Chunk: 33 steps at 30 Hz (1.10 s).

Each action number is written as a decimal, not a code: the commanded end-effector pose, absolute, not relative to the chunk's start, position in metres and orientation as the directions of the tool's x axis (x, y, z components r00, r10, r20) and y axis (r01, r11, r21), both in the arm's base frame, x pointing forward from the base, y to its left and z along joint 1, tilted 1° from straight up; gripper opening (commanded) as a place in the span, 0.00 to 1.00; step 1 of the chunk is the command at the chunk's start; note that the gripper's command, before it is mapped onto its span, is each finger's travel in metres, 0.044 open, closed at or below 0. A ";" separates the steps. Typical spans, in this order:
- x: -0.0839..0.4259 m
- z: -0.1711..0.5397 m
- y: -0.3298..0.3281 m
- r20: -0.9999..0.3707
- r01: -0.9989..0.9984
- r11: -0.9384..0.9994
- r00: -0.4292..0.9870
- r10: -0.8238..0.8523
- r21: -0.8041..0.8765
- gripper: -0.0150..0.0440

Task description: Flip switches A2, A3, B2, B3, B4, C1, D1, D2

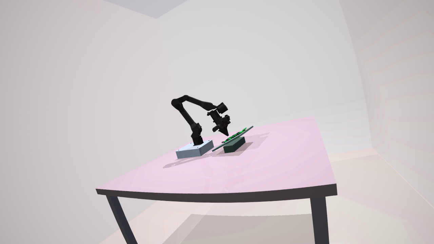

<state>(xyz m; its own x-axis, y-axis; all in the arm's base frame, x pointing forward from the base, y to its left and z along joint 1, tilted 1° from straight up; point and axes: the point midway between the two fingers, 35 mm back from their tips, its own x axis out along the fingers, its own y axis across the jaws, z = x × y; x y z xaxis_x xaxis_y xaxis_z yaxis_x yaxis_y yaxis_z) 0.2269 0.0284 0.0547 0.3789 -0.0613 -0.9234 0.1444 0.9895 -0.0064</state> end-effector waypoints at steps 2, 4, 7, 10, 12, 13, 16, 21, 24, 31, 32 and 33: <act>0.227 0.045 0.028 -0.930 0.136 0.991 0.362 -0.060 -0.011 0.25; 0.227 0.042 0.028 -0.930 0.136 0.991 0.362 -0.060 -0.011 0.25; 0.228 0.042 0.028 -0.930 0.136 0.991 0.362 -0.060 -0.011 0.25; 0.228 0.042 0.028 -0.930 0.136 0.991 0.362 -0.060 -0.011 0.25; 0.228 0.042 0.028 -0.930 0.136 0.991 0.362 -0.060 -0.011 0.25; 0.228 0.042 0.028 -0.930 0.136 0.991 0.362 -0.060 -0.011 0.25; 0.228 0.042 0.028 -0.930 0.136 0.991 0.362 -0.060 -0.011 0.25; 0.228 0.042 0.028 -0.930 0.136 0.991 0.362 -0.060 -0.011 0.25; 0.228 0.042 0.028 -0.930 0.136 0.991 0.362 -0.060 -0.011 0.25; 0.228 0.042 0.028 -0.930 0.136 0.991 0.362 -0.060 -0.011 0.25; 0.228 0.042 0.028 -0.930 0.136 0.991 0.362 -0.060 -0.011 0.25; 0.228 0.042 0.028 -0.930 0.136 0.991 0.362 -0.060 -0.011 0.25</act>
